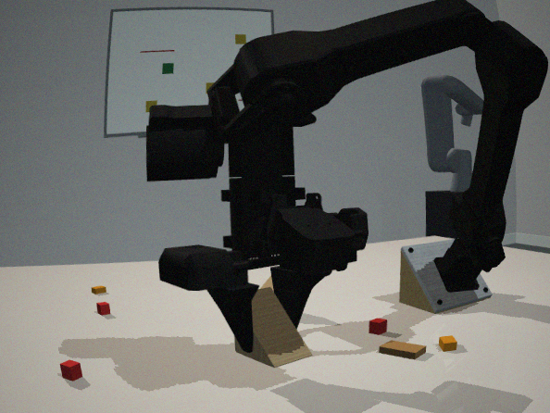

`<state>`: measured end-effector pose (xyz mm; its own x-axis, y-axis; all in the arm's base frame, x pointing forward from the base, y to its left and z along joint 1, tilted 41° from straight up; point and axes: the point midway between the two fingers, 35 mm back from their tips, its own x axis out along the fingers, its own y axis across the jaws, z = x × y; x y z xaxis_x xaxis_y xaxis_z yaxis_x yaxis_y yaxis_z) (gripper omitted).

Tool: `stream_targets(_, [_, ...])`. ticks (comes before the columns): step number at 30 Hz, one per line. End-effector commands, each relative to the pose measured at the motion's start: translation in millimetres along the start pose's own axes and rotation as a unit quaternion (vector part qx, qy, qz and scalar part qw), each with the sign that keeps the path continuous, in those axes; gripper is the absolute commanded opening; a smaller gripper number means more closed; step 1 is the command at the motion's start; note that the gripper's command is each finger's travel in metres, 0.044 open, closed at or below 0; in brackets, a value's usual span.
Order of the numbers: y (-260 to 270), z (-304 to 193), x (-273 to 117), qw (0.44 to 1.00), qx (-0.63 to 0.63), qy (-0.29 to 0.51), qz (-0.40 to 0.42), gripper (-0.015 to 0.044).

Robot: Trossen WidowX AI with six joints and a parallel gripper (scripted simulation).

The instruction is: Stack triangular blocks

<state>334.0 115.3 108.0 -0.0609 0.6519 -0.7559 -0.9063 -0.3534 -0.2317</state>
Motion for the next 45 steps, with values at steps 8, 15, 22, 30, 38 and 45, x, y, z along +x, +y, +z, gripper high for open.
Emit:
stream_targets(8, [0,0,14,1.0,-0.003,-0.001,-0.001,0.0])
stream_targets(15, [0,0,25,1.0,0.003,0.0,-0.002,0.0])
stream_targets(22, [0,0,27,1.0,0.004,0.0,-0.003,0.0])
stream_targets(30, [-1,0,26,1.0,0.0,0.002,-0.004,0.0053])
stream_targets(38, [-1,0,26,1.0,0.0,0.002,-0.004,0.0263])
stream_targets(45, [-1,0,26,1.0,0.0,0.002,-0.004,0.044])
